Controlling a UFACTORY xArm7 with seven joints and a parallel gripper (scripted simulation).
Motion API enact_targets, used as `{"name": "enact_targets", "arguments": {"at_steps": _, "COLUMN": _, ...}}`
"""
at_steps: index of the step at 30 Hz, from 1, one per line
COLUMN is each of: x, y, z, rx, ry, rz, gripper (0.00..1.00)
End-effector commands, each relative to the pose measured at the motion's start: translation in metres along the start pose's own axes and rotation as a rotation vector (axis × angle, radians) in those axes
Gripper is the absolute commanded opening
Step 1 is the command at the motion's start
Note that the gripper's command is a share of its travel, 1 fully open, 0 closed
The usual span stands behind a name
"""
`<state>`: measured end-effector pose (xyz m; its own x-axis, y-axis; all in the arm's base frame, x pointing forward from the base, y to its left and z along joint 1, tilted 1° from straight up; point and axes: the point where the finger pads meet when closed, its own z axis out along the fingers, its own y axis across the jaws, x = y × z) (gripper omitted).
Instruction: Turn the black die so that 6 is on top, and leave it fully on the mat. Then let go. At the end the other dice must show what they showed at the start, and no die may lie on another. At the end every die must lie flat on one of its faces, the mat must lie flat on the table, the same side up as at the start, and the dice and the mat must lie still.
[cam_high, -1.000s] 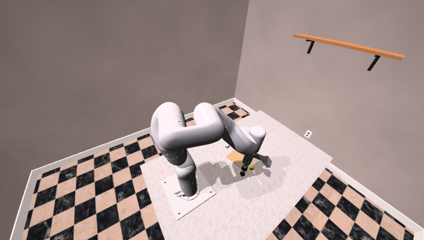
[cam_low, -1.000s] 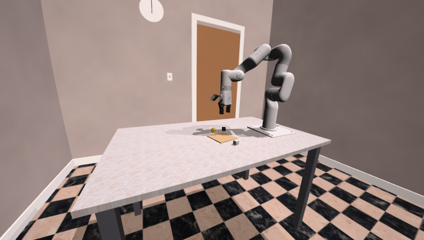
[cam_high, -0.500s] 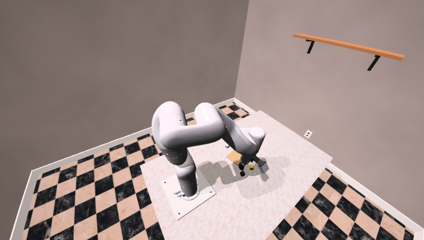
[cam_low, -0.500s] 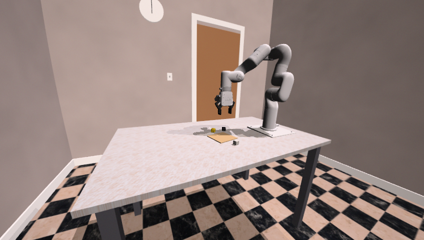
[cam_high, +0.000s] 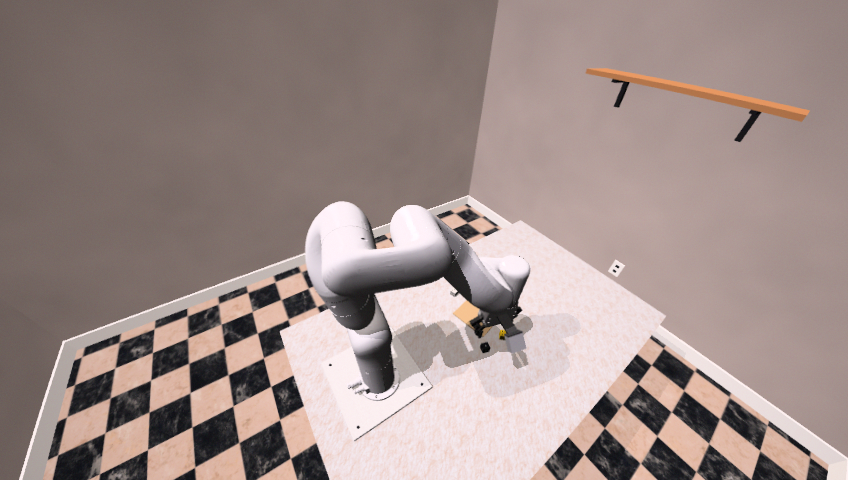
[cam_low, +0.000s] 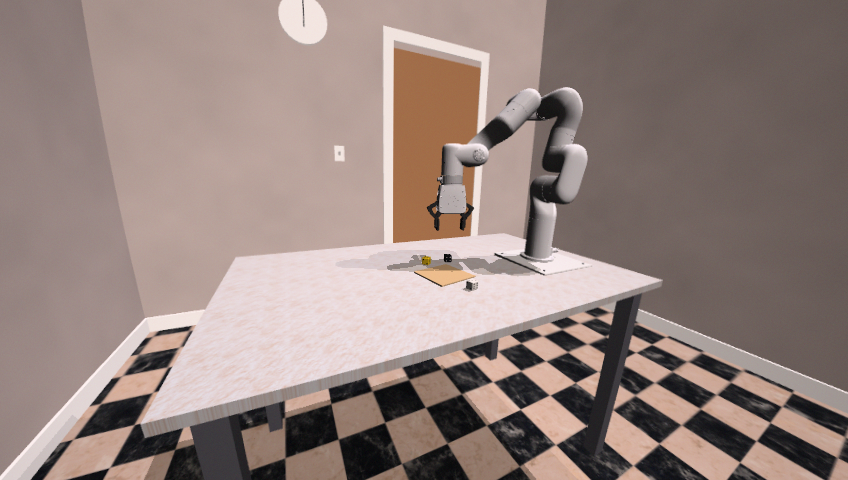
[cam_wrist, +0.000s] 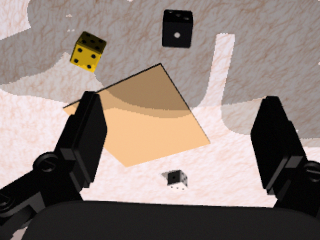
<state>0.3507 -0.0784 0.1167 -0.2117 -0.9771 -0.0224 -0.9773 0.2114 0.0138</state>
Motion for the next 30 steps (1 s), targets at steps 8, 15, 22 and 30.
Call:
{"name": "enact_targets", "arguments": {"at_steps": 8, "x": 0.000, "y": -0.001, "z": 0.003, "rx": 0.006, "ry": 0.012, "rz": 0.300, "gripper": 1.00}}
{"name": "enact_targets", "arguments": {"at_steps": 15, "x": 0.000, "y": -0.001, "z": 0.007, "rx": 0.008, "ry": 0.011, "rz": 0.539, "gripper": 1.00}}
{"name": "enact_targets", "arguments": {"at_steps": 22, "x": 0.000, "y": 0.000, "z": 0.010, "rx": 0.008, "ry": 0.010, "rz": 0.709, "gripper": 1.00}}
{"name": "enact_targets", "arguments": {"at_steps": 30, "x": 0.000, "y": 0.000, "z": 0.014, "rx": 0.009, "ry": 0.009, "rz": 0.928, "gripper": 1.00}}
